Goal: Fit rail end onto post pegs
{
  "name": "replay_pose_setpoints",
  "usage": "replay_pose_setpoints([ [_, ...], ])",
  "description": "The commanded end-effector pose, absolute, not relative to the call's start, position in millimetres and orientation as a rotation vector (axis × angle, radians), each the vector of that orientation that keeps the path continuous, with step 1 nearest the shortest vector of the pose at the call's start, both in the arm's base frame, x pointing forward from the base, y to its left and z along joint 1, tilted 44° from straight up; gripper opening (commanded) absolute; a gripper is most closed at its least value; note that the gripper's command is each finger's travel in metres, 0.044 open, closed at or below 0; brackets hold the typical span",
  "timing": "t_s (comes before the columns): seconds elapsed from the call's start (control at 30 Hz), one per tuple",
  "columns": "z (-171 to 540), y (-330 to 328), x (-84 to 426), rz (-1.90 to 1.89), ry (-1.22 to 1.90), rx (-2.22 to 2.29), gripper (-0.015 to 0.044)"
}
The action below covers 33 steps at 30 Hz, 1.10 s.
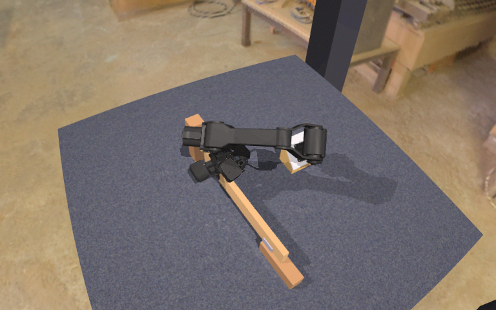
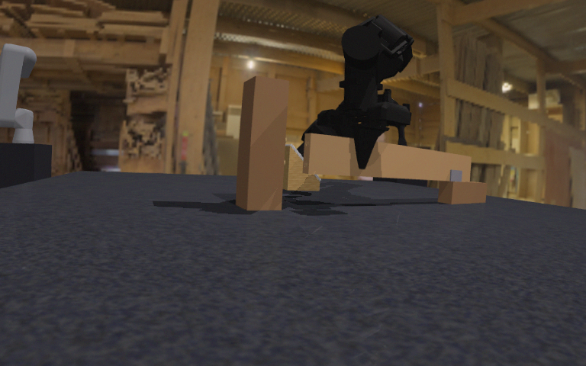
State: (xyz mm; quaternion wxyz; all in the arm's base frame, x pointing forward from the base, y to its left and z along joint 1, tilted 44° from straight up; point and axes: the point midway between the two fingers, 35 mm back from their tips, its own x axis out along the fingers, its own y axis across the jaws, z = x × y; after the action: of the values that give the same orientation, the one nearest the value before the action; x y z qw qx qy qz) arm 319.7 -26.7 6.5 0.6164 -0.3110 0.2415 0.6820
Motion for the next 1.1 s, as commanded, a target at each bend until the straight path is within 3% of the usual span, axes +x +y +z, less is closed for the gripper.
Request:
replay_pose_setpoints([
  [0.0, 6.2, -30.3, 320.6, 1.565, 0.557, -0.721, 0.0000],
  [1.07, -0.6, -37.0, 321.6, 1.565, 0.558, -0.721, 0.0000],
])
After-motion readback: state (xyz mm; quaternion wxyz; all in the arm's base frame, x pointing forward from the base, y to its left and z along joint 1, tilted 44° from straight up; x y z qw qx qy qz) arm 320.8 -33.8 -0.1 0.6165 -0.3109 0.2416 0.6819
